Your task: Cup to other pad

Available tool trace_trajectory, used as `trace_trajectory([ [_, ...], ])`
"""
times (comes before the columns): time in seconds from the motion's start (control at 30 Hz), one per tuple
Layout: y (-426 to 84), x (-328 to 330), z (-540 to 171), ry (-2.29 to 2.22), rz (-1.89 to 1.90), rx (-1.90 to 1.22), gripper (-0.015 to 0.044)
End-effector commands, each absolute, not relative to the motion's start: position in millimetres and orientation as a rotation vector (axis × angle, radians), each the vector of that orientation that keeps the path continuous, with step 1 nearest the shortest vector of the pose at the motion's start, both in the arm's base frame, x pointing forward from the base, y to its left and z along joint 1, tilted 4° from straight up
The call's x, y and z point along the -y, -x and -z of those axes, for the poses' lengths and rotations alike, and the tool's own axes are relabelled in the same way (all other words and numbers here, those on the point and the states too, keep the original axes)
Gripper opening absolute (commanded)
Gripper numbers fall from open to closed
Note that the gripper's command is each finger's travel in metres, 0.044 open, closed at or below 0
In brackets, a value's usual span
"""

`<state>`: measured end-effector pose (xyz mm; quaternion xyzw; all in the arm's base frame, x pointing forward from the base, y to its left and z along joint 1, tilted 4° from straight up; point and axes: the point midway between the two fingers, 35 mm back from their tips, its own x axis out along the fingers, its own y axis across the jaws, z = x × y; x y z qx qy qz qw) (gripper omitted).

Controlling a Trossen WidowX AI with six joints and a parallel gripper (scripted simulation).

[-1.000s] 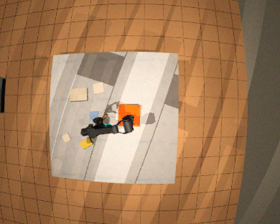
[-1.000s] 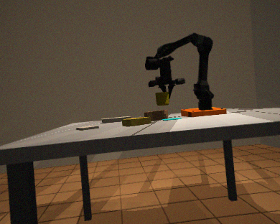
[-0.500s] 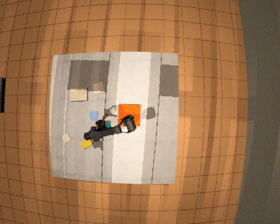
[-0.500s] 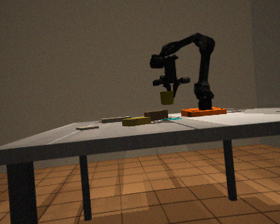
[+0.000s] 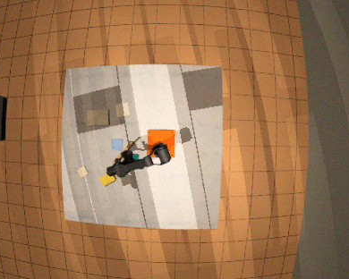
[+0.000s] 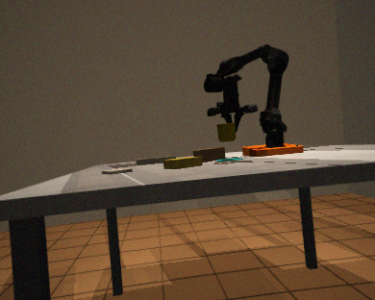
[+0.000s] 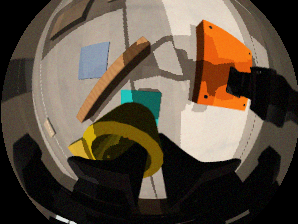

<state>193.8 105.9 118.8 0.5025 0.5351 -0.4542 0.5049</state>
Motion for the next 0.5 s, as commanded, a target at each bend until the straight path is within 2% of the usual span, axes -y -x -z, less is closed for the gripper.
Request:
trace_trajectory([
  [0.0,-193.8,-106.6,-114.1,-1.216,1.099,-1.290,0.0000],
  [0.47,-194.0,-108.5,-97.8,-1.216,1.099,-1.291,0.0000],
])
